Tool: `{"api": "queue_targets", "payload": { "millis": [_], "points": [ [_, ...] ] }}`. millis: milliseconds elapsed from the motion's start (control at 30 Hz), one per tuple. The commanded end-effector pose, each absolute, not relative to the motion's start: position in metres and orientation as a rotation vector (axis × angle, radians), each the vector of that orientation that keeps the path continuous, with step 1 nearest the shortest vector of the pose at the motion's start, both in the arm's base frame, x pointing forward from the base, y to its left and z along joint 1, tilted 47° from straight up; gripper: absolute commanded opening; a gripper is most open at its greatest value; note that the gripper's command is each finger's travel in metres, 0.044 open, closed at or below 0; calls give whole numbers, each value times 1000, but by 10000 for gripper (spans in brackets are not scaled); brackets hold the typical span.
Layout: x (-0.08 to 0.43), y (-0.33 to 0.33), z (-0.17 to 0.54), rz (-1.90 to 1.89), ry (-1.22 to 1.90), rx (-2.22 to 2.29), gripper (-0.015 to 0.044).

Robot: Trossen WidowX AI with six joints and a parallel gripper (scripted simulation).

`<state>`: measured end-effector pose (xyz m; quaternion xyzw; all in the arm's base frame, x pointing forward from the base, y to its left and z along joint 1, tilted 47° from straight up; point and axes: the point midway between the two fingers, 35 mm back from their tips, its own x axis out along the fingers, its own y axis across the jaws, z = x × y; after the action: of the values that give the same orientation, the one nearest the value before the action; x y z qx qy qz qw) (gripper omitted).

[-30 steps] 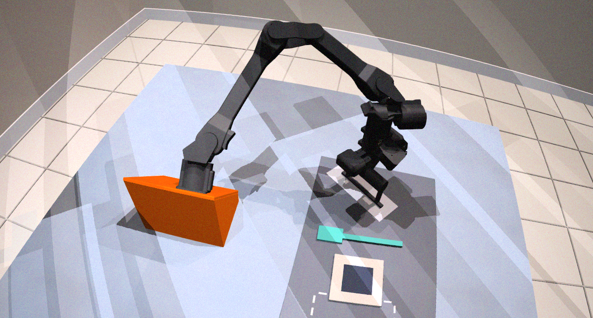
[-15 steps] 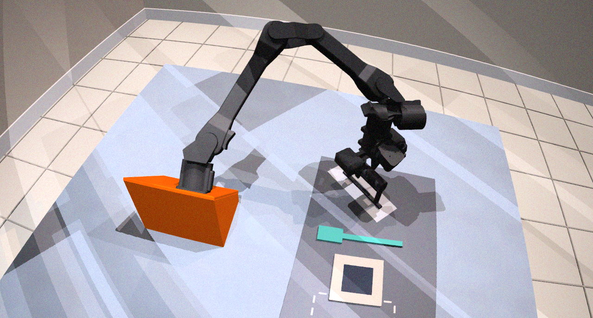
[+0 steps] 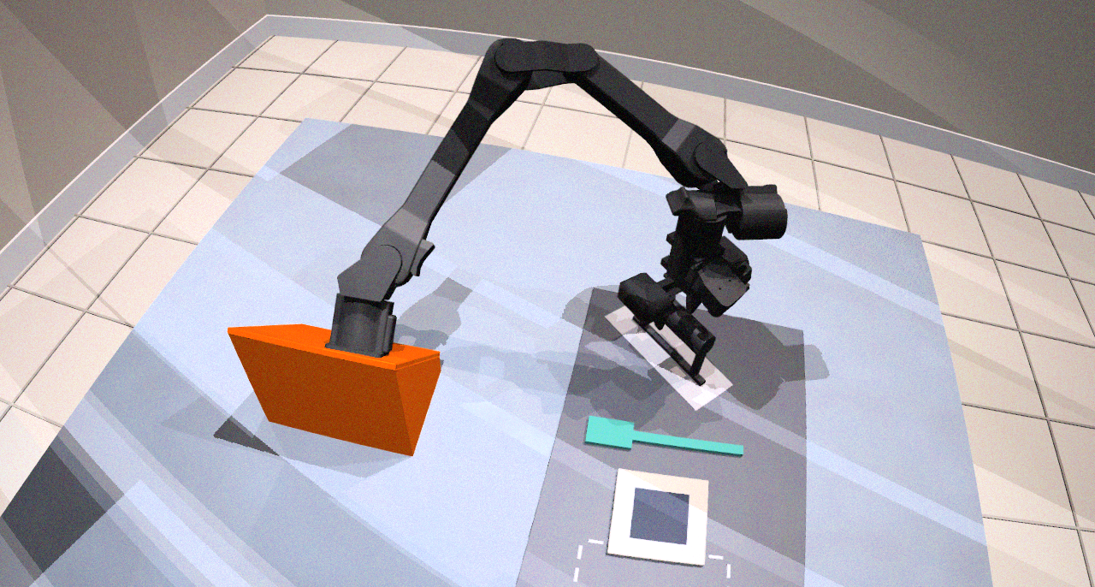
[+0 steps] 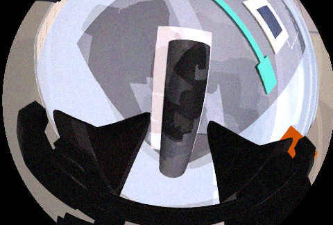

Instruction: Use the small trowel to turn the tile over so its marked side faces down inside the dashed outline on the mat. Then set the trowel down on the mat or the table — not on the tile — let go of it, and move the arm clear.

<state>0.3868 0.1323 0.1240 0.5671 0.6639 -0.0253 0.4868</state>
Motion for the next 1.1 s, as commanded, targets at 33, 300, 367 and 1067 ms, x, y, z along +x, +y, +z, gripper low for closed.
{"api": "queue_targets", "payload": {
  "millis": [33,300,367,1067],
  "points": [
    [385,126,130,-67,1622,1386,270],
    [378,102,153,-79,1624,1401,270],
    [379,102,153,-75,1623,1396,270],
    [389,115,134,-28,1613,1347,270]
  ]
}}
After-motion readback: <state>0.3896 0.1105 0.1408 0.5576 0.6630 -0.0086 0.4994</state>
